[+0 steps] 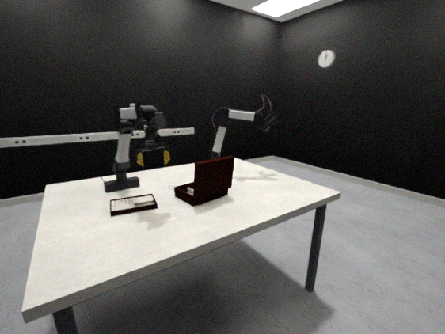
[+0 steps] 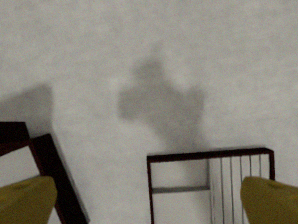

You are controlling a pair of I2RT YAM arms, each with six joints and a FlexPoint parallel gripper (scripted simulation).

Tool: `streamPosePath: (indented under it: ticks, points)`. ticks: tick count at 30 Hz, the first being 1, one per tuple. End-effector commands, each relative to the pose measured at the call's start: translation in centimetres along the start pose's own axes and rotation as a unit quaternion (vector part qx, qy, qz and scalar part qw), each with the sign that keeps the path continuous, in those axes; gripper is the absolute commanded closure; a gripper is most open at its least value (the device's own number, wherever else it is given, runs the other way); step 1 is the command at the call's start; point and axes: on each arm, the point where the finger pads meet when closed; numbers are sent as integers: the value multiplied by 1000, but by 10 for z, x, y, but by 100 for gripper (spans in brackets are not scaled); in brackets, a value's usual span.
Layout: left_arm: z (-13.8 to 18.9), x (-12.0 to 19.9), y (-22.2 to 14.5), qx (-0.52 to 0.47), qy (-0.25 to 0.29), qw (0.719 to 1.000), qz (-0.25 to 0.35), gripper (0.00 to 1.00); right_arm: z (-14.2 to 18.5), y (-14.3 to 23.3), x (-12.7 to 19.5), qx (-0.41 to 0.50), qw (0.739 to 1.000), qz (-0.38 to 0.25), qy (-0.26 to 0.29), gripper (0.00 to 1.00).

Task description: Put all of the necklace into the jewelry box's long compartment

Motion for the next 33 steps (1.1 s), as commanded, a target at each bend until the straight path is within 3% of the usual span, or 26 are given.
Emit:
streamPosePath:
  ticks: [1, 21, 28, 32, 33]
  points:
    - [-5, 2, 4, 10, -3, 1000, 0, 0, -3, 0, 5, -1, 1000, -4, -8, 0]
    - [-5, 4, 3, 11, -3, 1000, 13, 0, -7, 10, 10, 9, 999, -22, -25, 0]
    - [12, 21, -3, -22, 4, 997, 79, 0, -1, 74, 25, 83, 988, -99, -86, 0]
    - [42, 45, -8, -76, 15, 984, 158, 0, 31, 147, 48, 169, 959, -181, -135, 0]
    - [42, 45, -8, -76, 15, 984, 158, 0, 31, 147, 48, 169, 959, -181, -135, 0]
Point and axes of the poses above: on each arm, the point where the finger pads meet when closed, its own x axis back along the fingers, its own y axis across the jaws, z = x × y, and after that the axes turned 7 degrees about -x, right-handed
